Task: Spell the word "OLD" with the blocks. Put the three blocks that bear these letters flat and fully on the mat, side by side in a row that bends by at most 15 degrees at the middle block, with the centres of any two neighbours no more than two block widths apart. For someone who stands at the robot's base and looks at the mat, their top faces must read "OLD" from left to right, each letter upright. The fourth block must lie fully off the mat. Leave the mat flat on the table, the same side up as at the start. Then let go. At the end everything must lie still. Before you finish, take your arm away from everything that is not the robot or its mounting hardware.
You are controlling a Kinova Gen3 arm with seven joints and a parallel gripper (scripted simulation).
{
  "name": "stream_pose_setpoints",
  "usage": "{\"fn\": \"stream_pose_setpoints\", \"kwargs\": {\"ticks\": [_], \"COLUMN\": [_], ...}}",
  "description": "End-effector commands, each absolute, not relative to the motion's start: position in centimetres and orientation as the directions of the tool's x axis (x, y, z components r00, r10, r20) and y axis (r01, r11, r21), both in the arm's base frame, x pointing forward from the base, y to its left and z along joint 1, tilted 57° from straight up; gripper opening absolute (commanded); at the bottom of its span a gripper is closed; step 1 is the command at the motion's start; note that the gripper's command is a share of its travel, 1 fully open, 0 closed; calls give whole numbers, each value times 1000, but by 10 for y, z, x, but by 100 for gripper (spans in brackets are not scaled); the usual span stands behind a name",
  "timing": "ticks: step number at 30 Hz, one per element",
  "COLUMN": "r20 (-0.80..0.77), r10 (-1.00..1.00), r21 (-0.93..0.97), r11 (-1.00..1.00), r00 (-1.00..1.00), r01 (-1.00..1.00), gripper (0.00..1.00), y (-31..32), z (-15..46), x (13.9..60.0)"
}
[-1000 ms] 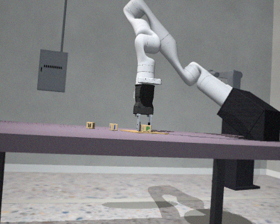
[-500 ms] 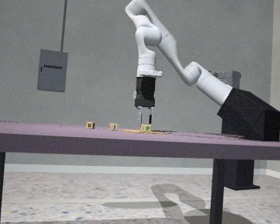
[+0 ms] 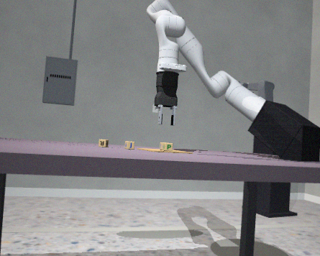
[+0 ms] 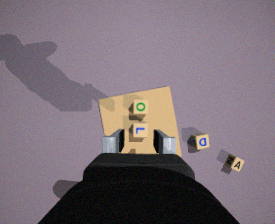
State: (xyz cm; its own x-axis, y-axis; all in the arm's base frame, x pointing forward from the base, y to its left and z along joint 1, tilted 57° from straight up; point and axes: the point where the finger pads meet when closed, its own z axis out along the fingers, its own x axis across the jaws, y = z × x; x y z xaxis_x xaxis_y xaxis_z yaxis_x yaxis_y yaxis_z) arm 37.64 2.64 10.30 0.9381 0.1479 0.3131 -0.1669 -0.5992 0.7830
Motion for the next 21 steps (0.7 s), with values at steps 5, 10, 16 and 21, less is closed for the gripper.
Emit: {"fn": "stream_pose_setpoints", "kwargs": {"ticks": [5,10,16,21], "r20": [319,319,319,319], "r10": [153,153,153,153], "r21": [777,777,777,777], "r11": [-607,-607,-607,-607], "r00": [935,935,935,935], "r01": [-166,-166,-166,-166], "gripper": [100,100,100,100], "y": [32,32,32,32], "z": [105,105,105,105], "x": [377,377,377,377]}}
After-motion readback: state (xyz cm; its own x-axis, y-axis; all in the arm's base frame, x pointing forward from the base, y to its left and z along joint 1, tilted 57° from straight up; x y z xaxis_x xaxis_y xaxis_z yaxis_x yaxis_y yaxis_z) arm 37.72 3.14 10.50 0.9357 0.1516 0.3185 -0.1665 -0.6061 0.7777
